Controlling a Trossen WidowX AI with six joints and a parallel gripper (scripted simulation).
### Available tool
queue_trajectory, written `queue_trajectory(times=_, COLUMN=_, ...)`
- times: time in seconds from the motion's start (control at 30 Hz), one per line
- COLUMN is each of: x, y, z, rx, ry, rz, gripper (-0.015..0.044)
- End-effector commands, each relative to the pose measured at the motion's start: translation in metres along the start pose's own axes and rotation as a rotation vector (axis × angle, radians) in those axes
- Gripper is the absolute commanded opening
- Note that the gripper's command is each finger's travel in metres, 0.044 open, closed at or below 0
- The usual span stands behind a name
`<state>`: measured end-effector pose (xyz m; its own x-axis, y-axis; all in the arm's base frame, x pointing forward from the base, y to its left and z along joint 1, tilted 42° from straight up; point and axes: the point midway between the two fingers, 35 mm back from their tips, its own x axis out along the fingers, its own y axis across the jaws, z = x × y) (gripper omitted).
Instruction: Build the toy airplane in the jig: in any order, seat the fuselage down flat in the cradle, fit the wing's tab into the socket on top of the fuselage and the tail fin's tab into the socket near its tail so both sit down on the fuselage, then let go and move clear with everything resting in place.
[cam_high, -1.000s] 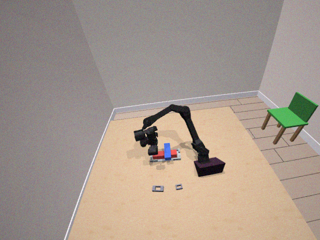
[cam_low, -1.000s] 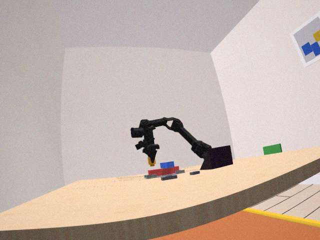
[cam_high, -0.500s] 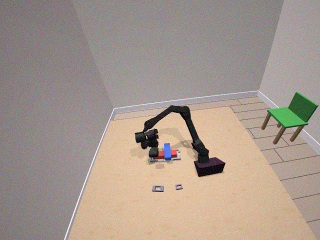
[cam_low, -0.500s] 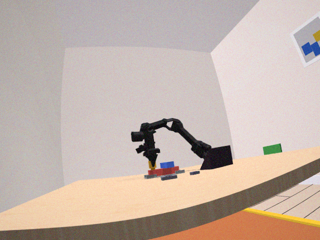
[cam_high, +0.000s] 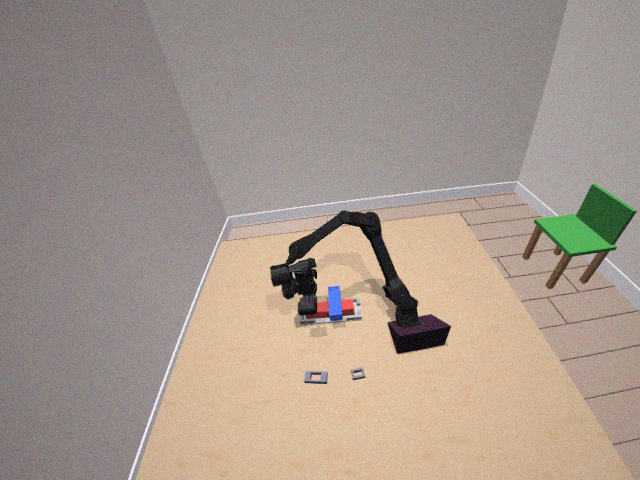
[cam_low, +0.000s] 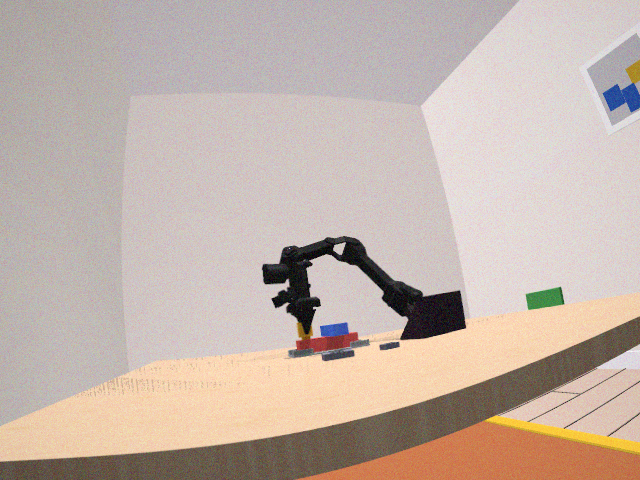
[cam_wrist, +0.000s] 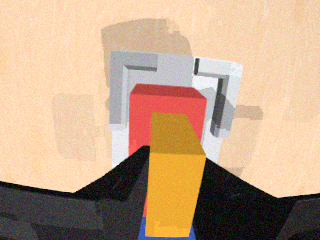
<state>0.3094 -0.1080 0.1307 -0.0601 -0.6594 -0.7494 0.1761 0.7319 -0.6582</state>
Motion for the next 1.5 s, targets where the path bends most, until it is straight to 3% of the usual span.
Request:
queue_trajectory(times=0.0, x=0.000, y=0.000, z=0.000, rx=0.001, ry=-0.001, rz=0.000, gripper=0.0053)
queue_trajectory(times=0.27, x=0.000, y=0.000, z=0.000, rx=0.001, ry=-0.001, rz=0.000, gripper=0.0260)
queue_trajectory(times=0.6, x=-0.003, y=0.000, z=0.001, rx=-0.003, ry=-0.002, rz=0.001, gripper=0.0260)
queue_trajectory(times=0.83, x=-0.088, y=0.001, z=-0.001, rx=-0.122, ry=-0.035, rz=0.000, gripper=0.0260)
queue_trajectory(times=1.47, x=-0.090, y=0.001, z=0.003, rx=-0.125, ry=-0.037, rz=-0.001, gripper=0.0260)
